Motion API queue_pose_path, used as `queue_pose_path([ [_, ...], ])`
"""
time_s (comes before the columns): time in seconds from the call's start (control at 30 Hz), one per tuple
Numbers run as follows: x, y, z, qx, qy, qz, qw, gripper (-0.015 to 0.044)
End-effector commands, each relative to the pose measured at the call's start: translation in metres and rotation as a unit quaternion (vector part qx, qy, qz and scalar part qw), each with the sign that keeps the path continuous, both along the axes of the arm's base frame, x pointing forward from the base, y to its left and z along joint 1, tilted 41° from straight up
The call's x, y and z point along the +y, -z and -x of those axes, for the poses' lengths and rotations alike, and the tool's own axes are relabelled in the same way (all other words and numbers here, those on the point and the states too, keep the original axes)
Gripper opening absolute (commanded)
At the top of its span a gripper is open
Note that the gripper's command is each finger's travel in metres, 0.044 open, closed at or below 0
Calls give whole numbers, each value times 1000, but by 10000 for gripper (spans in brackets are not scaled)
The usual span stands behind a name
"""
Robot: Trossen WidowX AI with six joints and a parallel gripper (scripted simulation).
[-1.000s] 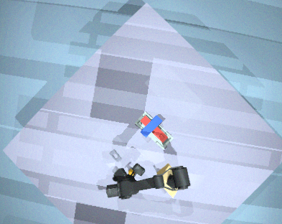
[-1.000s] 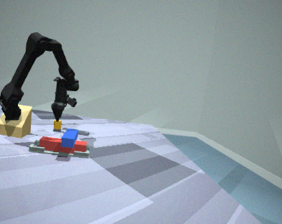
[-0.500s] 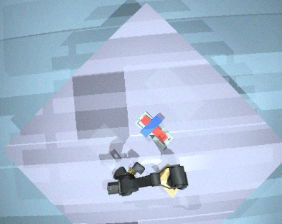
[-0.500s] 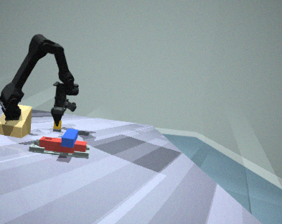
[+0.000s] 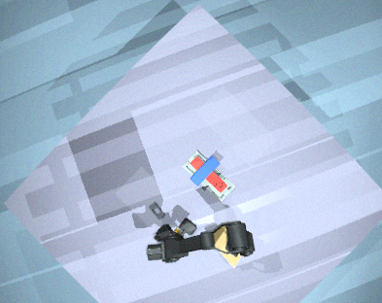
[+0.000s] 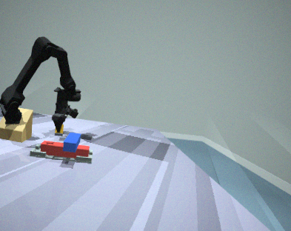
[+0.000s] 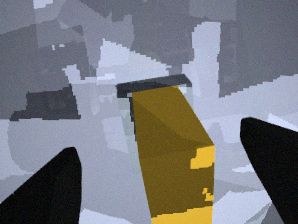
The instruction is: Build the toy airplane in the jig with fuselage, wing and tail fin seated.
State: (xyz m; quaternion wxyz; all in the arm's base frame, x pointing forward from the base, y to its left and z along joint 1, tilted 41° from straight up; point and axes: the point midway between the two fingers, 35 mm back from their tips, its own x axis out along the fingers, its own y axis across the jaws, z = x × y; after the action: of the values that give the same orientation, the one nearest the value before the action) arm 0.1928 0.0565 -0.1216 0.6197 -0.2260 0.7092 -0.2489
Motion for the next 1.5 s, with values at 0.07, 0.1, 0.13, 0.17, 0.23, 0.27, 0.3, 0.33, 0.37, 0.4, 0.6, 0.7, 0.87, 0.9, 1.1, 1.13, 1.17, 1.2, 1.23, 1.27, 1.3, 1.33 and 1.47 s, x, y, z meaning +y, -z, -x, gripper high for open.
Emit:
queue_pose_path([
  [0.07,-2,1,1,3,-3,3,1000,177],
  [0.1,-2,1,1,3,-3,3,1000,151],
  [0.13,-2,1,1,3,-3,3,1000,125],
  [0.17,-2,1,1,3,-3,3,1000,99],
  [0.23,-2,1,1,3,-3,3,1000,46],
  [0.27,-2,1,1,3,-3,3,1000,40],
  [0.3,-2,1,1,3,-3,3,1000,33],
  [0.33,-2,1,1,3,-3,3,1000,26],
  [0.37,-2,1,1,3,-3,3,1000,20],
  [0.4,-2,1,1,3,-3,3,1000,13],
  [0.6,0,-1,1,4,-2,3,1000,0],
  [0.7,4,-5,0,5,0,4,1000,0],
  [0.87,14,-13,-4,5,1,4,1000,0],
  [0.9,16,-15,-5,5,1,4,1000,0],
  [1.1,28,-28,-9,5,0,3,1000,0],
  [1.13,30,-30,-10,5,0,3,1000,0],
  [1.17,32,-32,-10,5,0,3,1000,0],
  [1.2,34,-34,-11,5,0,2,1000,0],
  [1.23,36,-36,-12,4,-1,2,1000,0],
  [1.27,38,-39,-12,4,-1,2,1000,0],
  [1.3,40,-41,-13,4,-1,2,1000,0],
  [1.33,42,-43,-13,4,-1,2,1000,0],
  [1.47,50,-53,-15,4,-1,2,1000,0],
])
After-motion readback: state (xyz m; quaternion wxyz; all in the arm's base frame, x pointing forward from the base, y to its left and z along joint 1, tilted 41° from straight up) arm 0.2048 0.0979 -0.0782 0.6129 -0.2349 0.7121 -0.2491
